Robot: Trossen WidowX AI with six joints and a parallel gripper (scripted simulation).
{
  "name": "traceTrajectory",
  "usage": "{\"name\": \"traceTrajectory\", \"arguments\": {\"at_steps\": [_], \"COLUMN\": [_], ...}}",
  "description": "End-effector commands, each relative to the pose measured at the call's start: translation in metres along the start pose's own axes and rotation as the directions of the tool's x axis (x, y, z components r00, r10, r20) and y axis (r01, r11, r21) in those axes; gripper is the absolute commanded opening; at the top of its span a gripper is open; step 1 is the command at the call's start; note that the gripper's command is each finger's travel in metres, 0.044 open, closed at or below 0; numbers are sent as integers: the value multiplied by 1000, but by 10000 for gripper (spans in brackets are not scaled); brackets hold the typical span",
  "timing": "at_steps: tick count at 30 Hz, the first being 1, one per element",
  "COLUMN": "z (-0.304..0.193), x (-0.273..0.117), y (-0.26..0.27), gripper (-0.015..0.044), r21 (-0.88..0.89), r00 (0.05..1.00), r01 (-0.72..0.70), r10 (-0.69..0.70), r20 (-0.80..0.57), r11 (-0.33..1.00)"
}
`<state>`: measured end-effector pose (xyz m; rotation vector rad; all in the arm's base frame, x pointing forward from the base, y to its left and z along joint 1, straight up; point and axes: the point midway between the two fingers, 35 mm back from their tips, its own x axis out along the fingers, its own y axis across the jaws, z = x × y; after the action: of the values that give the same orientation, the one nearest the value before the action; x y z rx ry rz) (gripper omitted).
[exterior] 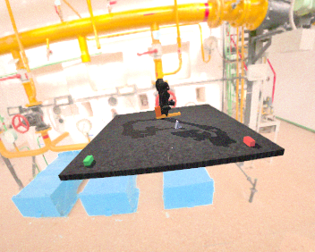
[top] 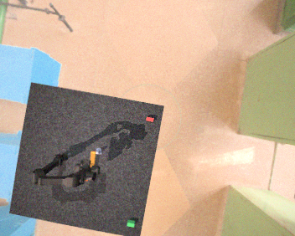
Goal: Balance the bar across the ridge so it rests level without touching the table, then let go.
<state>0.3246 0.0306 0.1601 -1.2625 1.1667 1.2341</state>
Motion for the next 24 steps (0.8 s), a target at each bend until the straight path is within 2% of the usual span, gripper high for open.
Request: {"name": "traceTrajectory", "arguments": {"at_steps": [1, 24], "z": [16, 104], "x": [-2, -2], "y": [-4, 1], "gripper": [0, 0], "r21": [-28, -217], "r00": [1000, 1000], "r01": [4, 6], "r10": [-4, -4], "r20": [4, 11], "r11": [1000, 976]}}
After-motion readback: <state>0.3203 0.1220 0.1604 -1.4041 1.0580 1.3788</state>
